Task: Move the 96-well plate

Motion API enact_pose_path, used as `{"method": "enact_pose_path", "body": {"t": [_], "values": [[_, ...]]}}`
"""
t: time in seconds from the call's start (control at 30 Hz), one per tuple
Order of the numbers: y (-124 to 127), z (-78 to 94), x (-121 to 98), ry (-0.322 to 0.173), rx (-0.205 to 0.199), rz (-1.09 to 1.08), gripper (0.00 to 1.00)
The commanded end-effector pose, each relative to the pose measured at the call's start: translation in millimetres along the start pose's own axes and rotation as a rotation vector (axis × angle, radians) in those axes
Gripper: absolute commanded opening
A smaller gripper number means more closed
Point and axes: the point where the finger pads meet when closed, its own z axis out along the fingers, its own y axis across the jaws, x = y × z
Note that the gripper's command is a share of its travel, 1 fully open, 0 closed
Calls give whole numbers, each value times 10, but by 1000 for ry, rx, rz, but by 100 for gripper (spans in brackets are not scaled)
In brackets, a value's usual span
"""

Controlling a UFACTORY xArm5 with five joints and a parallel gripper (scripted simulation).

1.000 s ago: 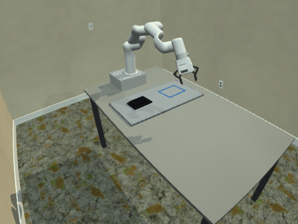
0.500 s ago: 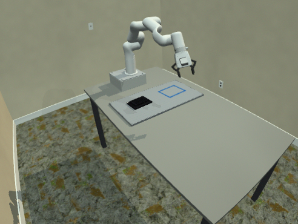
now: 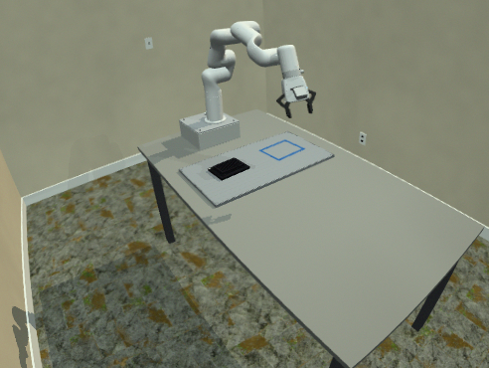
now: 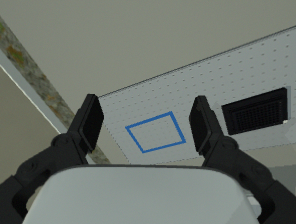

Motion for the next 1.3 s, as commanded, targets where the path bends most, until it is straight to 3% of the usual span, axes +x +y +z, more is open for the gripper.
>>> {"method": "enact_pose_path", "body": {"t": [0.0,0.4,0.53,0.63,0.8,0.9,1.1,1.2,1.27], "values": [[6,-87,-90,-20,-8,-51,100],[96,-353,-522,-66,-22,-141,100],[101,-365,-542,-66,-22,-141,100],[131,-433,-674,-103,-34,-216,100],[175,-515,-827,-104,-32,-216,100],[212,-576,-961,-142,-42,-291,100],[264,-652,-1121,-143,-41,-290,100],[308,-706,-1255,-181,-49,-365,100],[339,-742,-1343,-182,-48,-365,100]]}}
